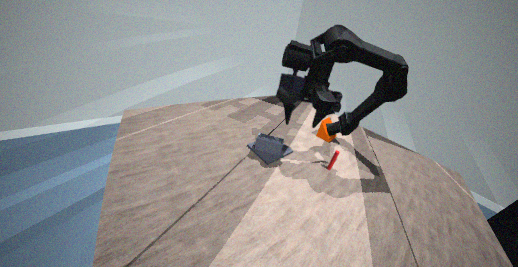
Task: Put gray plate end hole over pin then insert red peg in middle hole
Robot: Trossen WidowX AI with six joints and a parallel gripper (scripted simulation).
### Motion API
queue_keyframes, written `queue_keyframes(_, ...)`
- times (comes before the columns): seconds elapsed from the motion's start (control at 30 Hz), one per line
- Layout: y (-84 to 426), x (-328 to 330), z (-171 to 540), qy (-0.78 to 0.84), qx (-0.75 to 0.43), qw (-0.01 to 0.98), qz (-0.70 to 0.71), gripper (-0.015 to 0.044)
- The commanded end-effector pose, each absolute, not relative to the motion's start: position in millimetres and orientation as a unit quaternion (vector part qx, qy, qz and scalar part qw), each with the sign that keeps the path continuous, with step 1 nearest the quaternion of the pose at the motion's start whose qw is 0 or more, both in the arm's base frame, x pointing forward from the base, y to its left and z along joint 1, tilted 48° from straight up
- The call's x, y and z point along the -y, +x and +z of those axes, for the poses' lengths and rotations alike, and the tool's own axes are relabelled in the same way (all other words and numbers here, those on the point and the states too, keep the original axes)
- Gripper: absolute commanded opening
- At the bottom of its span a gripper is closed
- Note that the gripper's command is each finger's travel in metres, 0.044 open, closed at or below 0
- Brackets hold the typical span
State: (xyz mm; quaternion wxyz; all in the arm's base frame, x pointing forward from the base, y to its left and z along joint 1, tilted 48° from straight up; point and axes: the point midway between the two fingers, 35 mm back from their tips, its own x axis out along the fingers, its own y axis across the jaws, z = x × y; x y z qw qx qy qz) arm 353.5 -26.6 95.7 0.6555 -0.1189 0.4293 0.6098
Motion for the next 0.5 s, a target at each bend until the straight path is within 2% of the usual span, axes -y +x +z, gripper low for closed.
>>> queue_keyframes(0.0,309,-13,128,0.152,-0.634,0.64,0.406,0.044)
queue_keyframes(0.47,261,-43,148,0.391,-0.747,0.523,0.128,0.044)
